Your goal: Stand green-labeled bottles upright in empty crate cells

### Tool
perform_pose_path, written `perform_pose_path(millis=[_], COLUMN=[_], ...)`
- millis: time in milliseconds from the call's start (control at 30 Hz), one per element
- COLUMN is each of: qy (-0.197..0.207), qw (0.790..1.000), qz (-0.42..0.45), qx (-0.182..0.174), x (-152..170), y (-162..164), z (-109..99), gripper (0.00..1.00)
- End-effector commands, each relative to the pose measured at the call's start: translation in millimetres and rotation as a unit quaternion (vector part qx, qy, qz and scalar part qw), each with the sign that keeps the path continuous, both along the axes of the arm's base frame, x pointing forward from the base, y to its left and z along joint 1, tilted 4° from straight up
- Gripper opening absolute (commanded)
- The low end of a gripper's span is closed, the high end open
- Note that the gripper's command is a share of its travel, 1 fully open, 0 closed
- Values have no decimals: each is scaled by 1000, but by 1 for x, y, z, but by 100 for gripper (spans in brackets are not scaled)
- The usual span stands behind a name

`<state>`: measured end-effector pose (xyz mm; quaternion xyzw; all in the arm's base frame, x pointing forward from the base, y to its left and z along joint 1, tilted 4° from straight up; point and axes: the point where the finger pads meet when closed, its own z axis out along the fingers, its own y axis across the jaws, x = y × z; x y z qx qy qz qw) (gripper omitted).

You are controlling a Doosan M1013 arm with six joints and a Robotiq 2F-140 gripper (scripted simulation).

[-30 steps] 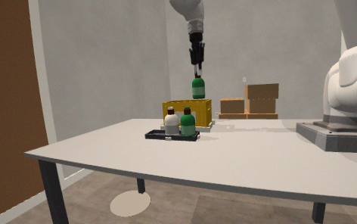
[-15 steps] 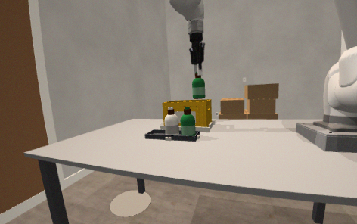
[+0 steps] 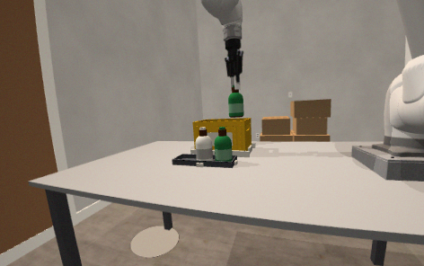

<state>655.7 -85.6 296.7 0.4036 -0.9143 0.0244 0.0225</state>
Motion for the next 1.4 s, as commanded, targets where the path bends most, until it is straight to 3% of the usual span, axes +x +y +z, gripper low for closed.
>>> perform_pose_path(millis=[0,1367], qy=[-2,-2], qw=[1000,1000], qz=[2,2], qx=[1,1], x=[-1,-1], y=[-1,-7], z=[2,-1], gripper=[0,0])
